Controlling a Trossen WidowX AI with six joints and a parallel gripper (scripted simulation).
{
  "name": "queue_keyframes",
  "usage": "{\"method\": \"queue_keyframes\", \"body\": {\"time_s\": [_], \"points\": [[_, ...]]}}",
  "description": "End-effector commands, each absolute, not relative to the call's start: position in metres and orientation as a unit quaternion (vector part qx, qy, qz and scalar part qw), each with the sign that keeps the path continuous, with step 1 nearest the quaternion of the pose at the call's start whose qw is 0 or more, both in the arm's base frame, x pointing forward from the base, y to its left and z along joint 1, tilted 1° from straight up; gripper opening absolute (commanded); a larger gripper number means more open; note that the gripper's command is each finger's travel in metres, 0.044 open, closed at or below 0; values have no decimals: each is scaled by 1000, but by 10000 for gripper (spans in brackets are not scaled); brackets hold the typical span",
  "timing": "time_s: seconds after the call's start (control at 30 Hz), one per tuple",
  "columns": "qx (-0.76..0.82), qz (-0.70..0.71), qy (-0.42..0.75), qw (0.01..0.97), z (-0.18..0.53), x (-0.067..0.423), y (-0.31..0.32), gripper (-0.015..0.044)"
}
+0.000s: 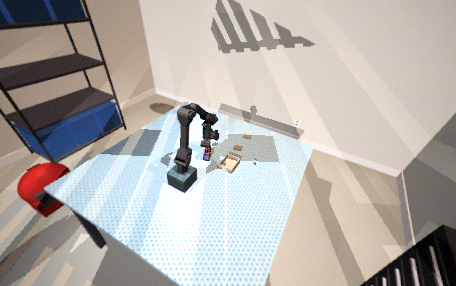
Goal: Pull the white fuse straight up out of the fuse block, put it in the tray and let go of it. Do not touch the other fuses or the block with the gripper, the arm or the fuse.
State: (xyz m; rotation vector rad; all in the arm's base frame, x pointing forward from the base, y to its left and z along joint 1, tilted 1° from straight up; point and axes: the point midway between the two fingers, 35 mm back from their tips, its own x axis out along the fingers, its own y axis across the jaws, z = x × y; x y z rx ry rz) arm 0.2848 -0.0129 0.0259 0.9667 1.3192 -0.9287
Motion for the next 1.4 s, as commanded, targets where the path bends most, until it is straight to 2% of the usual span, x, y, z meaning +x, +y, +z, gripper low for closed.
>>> {"method": "queue_keyframes", "body": {"time_s": [0.0,0.27,0.8,1.37], "points": [[416,-400,564,591,34,285,-13,0],[415,-400,564,591,38,286,-20,0],[413,-402,563,592,40,295,-105,0],[411,-404,561,594,40,276,-197,0]]}}
